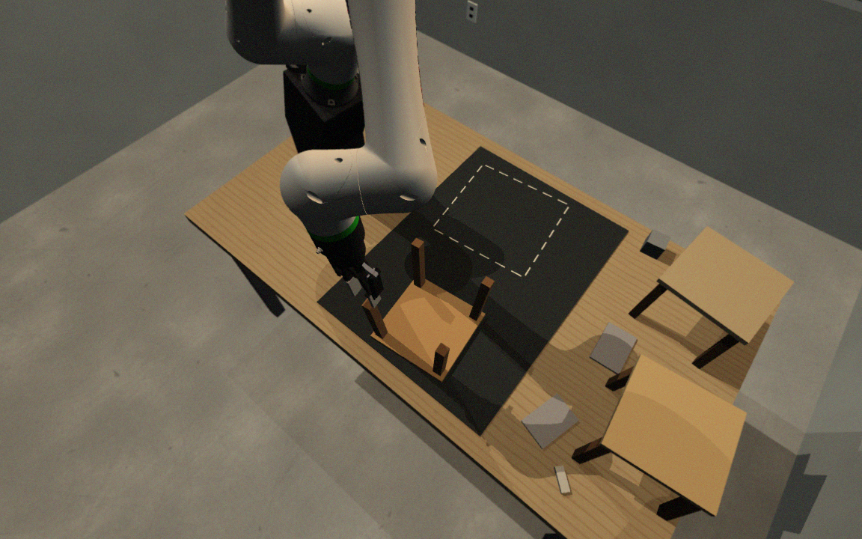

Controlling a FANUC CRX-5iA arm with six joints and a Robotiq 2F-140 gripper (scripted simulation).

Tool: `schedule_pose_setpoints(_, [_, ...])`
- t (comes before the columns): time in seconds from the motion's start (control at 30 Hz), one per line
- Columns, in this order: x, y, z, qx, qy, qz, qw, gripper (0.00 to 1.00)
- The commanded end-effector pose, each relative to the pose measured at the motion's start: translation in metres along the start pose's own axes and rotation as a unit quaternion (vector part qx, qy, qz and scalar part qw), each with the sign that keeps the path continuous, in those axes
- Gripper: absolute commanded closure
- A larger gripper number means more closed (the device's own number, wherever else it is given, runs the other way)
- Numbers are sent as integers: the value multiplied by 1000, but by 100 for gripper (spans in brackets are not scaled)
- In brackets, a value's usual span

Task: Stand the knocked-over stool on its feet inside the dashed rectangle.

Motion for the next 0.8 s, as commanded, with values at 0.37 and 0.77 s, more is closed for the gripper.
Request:
schedule_pose_setpoints(0.37, [2,-1,1,-1,1,0,1000,61])
schedule_pose_setpoints(0.77, [2,-1,1,-1,1,0,1000,61])
Point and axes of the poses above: the point where the finger pads meet when closed, its own z axis out along the fingers, its own y axis across the jaws, x = y × z, the point moved 4 cm from there along -z, back along the fingers, and after that the axes turned 12 degrees about z, right-handed, at the moved point
